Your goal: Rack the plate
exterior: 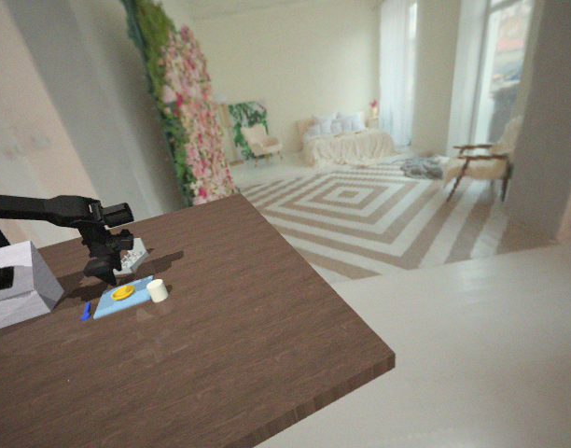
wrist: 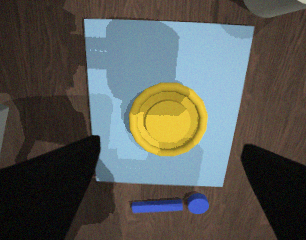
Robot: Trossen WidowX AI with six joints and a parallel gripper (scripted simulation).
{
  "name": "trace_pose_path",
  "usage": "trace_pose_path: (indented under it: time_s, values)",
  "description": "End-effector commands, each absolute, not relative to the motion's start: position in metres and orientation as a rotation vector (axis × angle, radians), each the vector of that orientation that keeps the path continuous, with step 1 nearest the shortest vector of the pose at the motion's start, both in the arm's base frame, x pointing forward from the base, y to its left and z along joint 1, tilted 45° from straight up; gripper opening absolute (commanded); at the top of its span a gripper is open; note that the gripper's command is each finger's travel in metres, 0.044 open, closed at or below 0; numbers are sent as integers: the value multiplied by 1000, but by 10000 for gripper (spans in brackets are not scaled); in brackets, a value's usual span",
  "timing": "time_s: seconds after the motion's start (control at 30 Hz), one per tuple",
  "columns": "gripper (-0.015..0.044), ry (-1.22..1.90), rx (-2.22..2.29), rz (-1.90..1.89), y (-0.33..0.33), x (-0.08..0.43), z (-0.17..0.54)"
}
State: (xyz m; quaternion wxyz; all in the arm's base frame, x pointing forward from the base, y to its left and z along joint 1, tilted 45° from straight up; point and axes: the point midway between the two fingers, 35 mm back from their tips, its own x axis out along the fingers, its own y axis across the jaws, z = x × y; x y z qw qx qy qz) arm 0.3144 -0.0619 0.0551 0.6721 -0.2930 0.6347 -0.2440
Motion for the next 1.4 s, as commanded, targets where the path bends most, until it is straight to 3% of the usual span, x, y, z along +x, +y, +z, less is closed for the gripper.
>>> trace_pose_path:
  time_s: [0.0, 1.23, 1.3, 1.37]
  values:
    - [400, 1426, -669, -551, -67, 314, 51]
    - [400, 1425, -671, -552, -107, 314, 11]
    - [356, 1425, -671, -552, -107, 314, 11]
    - [356, 1425, -671, -552, -107, 314, 11]
